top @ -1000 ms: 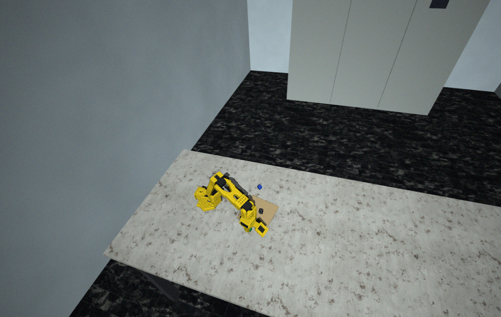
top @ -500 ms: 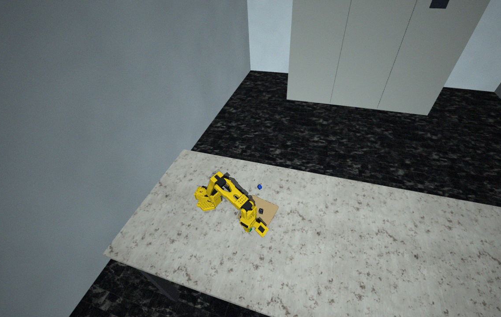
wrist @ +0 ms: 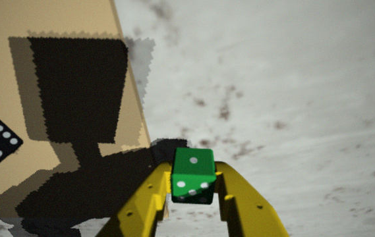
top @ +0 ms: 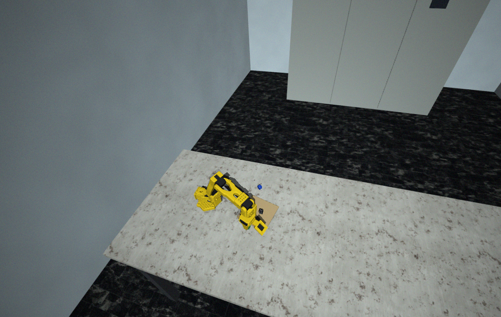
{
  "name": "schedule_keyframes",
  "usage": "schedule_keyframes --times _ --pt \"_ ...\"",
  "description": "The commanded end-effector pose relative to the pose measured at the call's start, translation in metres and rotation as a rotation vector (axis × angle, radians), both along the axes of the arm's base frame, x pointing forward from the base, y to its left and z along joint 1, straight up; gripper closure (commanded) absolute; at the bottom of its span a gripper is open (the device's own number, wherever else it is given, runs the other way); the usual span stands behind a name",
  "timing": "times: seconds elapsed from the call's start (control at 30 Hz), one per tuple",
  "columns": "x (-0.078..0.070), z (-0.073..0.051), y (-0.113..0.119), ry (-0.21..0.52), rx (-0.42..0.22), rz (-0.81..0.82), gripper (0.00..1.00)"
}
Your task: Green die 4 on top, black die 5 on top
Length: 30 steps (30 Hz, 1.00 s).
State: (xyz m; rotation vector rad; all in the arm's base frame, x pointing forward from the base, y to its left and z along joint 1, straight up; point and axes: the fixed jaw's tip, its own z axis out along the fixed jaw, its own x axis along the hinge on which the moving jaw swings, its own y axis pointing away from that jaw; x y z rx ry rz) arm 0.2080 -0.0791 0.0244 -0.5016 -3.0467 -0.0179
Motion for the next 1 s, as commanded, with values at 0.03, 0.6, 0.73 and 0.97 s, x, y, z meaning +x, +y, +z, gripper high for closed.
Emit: schedule_keyframes --times 0.03,0.6,0.73,0.97 --pt "0.009 0.029 -0.005 -0.080 -0.033 0.003 1.00" --pt "0.007 0.037 -0.005 -0.080 -0.033 0.003 1.00" --pt "0.007 0.037 -0.005 -0.080 -0.033 0.003 1.00" --pt "0.007 0.037 -0.005 -0.080 -0.033 0.003 1.00"
